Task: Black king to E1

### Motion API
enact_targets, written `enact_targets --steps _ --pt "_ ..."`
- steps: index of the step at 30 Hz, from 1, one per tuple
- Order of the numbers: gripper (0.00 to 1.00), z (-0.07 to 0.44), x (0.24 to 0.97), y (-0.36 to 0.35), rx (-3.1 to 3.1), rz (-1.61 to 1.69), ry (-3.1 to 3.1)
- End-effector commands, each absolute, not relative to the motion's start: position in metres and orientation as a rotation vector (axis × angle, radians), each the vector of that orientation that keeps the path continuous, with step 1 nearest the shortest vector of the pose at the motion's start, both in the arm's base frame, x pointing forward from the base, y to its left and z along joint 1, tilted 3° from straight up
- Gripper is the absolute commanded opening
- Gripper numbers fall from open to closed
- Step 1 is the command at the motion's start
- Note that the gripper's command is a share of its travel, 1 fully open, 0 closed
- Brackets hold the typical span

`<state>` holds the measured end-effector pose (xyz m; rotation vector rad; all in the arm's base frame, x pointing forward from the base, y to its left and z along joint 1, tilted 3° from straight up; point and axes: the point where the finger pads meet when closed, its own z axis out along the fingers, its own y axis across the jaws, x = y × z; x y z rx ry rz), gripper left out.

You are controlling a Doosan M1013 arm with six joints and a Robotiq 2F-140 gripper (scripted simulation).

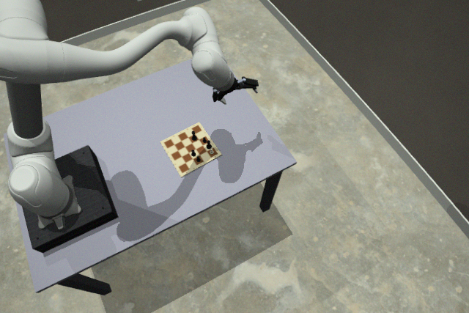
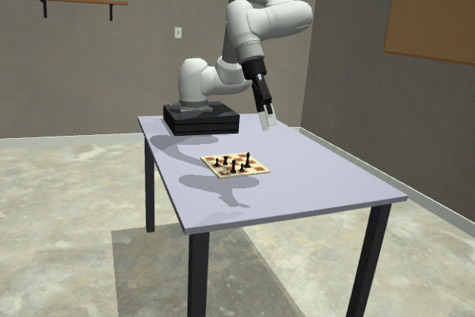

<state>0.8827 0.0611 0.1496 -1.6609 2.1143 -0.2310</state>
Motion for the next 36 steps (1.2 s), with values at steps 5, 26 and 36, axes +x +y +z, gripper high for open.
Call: enact_targets --steps 5,26,36 --pt "1.0 0.15 0.883 0.061 -1.661 -0.231 2.114" --pt "1.0 0.137 0.877 0.058 -1.613 -0.23 2.267" --pt "1.0 0.106 0.863 0.049 -1.45 -0.243 2.641"
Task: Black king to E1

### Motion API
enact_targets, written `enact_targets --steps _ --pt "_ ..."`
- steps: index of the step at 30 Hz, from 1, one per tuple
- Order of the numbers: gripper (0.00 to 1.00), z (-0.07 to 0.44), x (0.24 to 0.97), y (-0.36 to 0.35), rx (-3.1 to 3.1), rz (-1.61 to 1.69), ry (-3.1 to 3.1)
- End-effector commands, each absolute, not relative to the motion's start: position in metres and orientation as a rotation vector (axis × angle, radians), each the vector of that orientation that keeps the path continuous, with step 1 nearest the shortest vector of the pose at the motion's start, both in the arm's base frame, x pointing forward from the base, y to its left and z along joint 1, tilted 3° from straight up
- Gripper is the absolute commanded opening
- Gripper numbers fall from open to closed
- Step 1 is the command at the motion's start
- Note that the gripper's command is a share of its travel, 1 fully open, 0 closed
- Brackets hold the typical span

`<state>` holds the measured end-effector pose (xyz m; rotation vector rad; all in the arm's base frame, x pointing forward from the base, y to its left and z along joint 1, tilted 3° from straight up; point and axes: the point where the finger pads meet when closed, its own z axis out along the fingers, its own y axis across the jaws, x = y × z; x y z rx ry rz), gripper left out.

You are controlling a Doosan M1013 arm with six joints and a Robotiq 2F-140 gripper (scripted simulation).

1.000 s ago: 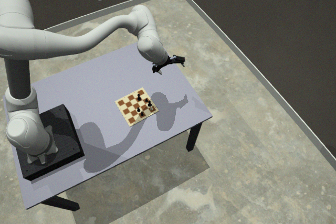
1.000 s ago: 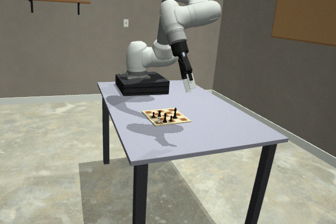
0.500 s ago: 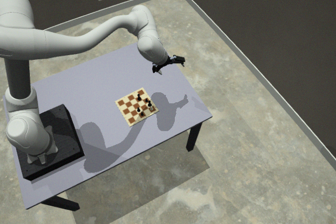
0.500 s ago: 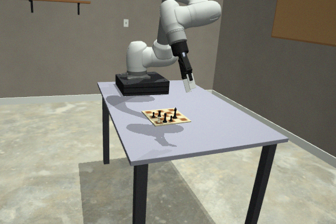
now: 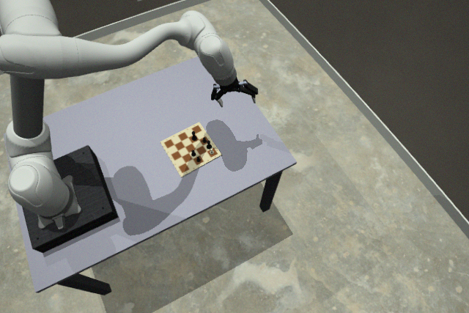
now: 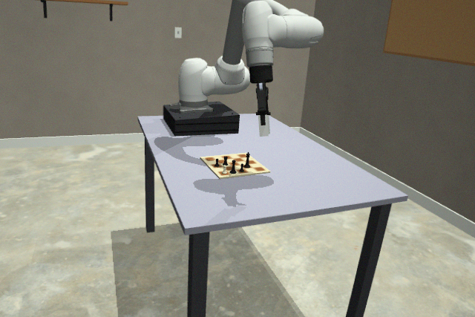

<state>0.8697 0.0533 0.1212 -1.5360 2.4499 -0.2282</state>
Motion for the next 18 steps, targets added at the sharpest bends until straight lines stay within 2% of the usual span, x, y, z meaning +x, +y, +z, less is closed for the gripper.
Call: enact_targets --steps 1,15,18 --pt "1.0 0.106 0.863 0.049 -1.45 -0.243 2.641" --pt "1.0 0.045 0.834 0.038 -0.98 -0.207 3.326" --pt "1.0 0.022 0.823 0.034 -0.722 -0.189 3.566"
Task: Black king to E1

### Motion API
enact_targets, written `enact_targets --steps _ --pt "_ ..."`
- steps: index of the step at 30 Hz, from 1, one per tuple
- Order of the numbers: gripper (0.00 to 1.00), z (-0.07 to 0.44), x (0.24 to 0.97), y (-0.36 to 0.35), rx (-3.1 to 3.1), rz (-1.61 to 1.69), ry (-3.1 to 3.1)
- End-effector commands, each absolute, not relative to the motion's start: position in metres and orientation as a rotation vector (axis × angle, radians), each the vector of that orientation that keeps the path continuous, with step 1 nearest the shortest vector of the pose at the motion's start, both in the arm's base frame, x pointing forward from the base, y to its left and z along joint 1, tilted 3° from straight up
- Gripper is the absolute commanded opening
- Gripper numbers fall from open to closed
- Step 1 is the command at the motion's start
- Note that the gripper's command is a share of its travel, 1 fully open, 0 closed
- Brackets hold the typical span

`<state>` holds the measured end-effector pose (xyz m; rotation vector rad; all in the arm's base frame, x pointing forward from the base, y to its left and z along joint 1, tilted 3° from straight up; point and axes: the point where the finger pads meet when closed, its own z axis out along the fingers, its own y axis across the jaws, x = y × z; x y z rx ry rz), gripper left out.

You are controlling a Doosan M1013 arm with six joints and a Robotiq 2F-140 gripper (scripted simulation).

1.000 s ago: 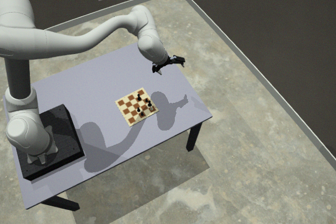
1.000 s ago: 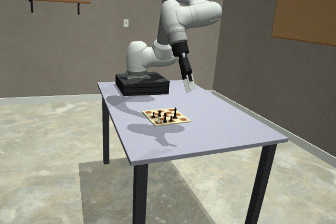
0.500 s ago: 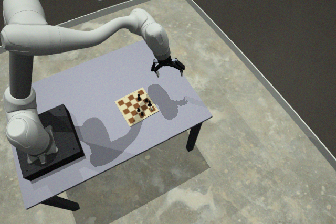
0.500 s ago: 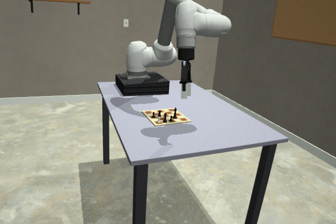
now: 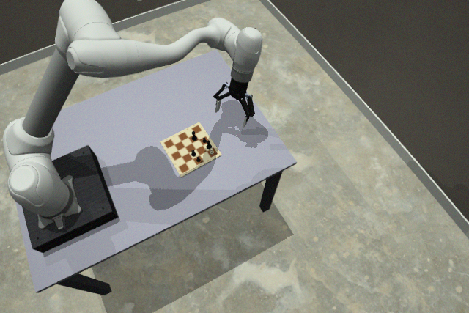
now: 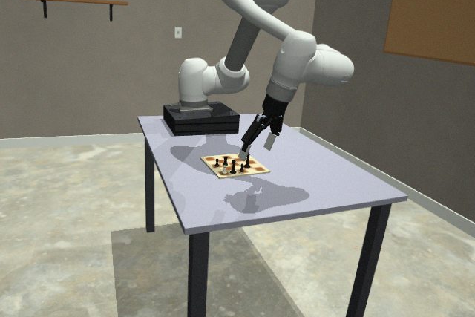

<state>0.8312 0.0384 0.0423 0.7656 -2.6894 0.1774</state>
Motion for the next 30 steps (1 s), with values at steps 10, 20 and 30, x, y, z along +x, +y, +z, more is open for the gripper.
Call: enact_targets --steps 10,20,30 --pt "1.0 -0.029 0.8 0.023 -0.014 0.073 -2.279" --pt "1.0 -0.045 0.793 0.02 -0.165 0.055 -2.168" --pt "1.0 -0.045 0.793 0.02 -0.165 0.055 -2.168"
